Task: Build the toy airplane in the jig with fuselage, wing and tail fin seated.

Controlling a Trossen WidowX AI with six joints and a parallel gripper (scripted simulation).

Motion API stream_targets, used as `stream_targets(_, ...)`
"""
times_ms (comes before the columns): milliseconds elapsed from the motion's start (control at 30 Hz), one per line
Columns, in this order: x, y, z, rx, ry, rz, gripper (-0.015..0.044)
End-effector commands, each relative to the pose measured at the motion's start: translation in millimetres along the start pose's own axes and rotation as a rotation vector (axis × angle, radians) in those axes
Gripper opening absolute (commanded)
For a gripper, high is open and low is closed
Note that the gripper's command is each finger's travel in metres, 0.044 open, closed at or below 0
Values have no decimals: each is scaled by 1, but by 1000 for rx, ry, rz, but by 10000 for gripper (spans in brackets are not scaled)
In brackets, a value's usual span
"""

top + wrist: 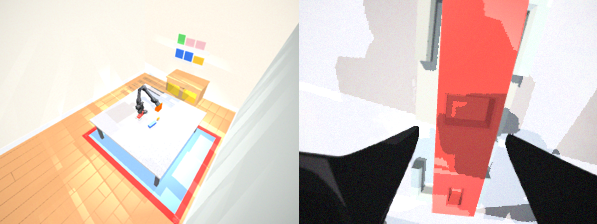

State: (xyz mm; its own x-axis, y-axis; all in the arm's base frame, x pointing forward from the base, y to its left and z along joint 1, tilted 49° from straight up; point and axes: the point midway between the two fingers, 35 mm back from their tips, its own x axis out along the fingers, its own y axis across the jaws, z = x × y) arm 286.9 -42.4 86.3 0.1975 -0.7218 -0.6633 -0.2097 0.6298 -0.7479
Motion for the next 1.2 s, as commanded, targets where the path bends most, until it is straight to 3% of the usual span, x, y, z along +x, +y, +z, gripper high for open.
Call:
stream_targets(0, 0, 0, 0, 1, 0, -1, 440)
stream_targets(233, -2, 0, 1, 1, 0, 0, 440)
stream_targets(500, -104, 2, 1, -7, 1, 0, 440)
stream_targets(767, -107, 3, 6, -6, 0, -1, 440)
stream_targets(933, -103, 2, 7, 214, 0, -1, 440)
stream_targets(1167, -103, 2, 8, 227, 0, -1, 440)
